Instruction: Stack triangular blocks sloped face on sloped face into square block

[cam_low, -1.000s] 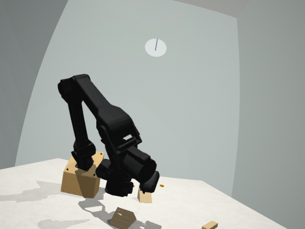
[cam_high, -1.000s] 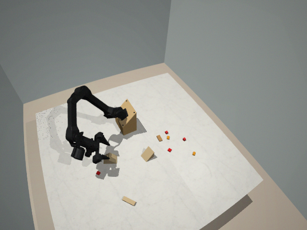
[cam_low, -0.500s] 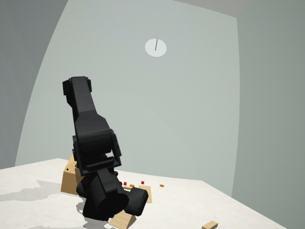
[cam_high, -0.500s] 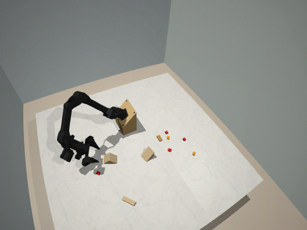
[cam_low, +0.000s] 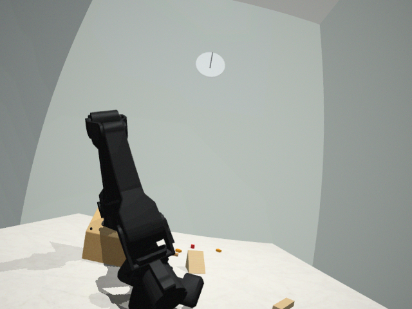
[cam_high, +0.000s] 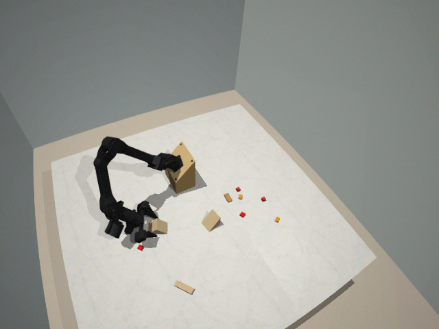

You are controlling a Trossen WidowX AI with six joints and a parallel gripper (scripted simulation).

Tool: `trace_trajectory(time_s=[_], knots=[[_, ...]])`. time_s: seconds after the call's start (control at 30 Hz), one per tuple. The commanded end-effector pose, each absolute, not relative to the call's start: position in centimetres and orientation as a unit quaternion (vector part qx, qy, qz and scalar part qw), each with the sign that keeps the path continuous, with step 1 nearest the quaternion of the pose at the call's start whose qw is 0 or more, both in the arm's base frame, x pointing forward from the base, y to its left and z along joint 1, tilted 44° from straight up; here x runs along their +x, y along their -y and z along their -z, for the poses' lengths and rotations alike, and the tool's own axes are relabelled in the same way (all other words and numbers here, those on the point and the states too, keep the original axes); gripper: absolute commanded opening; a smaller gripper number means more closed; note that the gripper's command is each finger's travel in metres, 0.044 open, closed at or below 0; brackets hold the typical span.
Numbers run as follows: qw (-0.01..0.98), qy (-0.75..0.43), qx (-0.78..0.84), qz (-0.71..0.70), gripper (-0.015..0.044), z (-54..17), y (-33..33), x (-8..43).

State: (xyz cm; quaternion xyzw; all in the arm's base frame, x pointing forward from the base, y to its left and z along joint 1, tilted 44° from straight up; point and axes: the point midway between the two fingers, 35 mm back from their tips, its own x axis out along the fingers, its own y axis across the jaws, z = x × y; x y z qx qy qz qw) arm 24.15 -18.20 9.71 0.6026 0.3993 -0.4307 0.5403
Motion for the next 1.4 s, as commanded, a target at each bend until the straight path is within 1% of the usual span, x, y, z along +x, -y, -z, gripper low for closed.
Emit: trace_trajectory(time_s=[0.0,0.23,0.47,0.7,0.97,1.37], knots=[[0.54,-0.398,0.603,0.432,0.044,-9.3,18.0,24.2],[0.54,-0.398,0.603,0.432,0.044,-9.3,18.0,24.2],[0.542,-0.398,0.602,0.43,0.0256,-9.4,18.1,24.2],[0.542,-0.398,0.602,0.43,0.021,-9.4,18.1,24.2],[0.541,-0.399,0.603,0.43,0.0,-10.6,17.0,24.2],[0.541,-0.399,0.603,0.43,0.0,-14.8,13.0,23.4]])
